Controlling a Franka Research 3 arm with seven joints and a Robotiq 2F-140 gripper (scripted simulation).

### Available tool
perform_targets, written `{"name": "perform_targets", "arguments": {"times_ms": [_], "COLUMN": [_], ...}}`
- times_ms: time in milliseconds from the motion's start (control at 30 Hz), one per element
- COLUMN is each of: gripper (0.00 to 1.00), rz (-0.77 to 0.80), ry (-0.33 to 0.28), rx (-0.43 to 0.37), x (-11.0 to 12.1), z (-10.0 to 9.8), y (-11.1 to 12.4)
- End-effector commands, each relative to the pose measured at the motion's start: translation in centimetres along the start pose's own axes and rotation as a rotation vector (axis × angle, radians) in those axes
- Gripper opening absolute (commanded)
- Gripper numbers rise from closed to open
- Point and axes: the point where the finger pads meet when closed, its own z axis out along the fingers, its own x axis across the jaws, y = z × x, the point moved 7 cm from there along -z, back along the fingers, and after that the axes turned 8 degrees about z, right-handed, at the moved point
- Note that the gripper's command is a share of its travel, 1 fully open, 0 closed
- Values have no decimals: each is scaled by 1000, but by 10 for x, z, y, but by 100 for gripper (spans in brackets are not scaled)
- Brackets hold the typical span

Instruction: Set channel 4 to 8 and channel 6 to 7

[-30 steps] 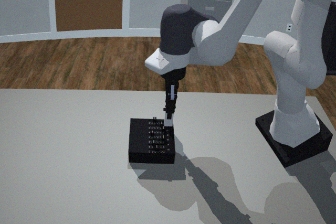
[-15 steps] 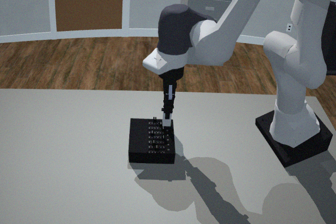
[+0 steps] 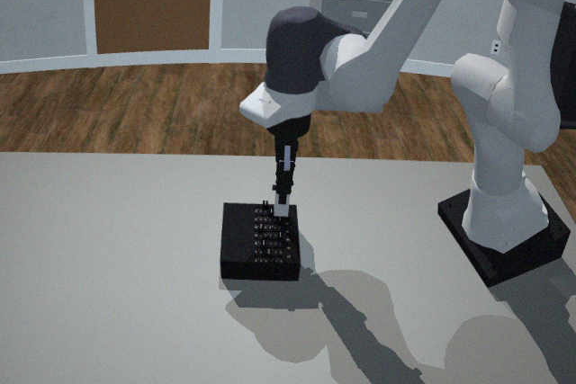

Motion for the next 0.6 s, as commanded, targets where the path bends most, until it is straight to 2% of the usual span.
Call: {"name": "perform_targets", "arguments": {"times_ms": [0, 567], "gripper": [0, 0], "rz": [-5, -5], "ry": [-2, -2], "rx": [0, 0], "x": [0, -1], "z": [0, 0], "y": [-3, -11]}}
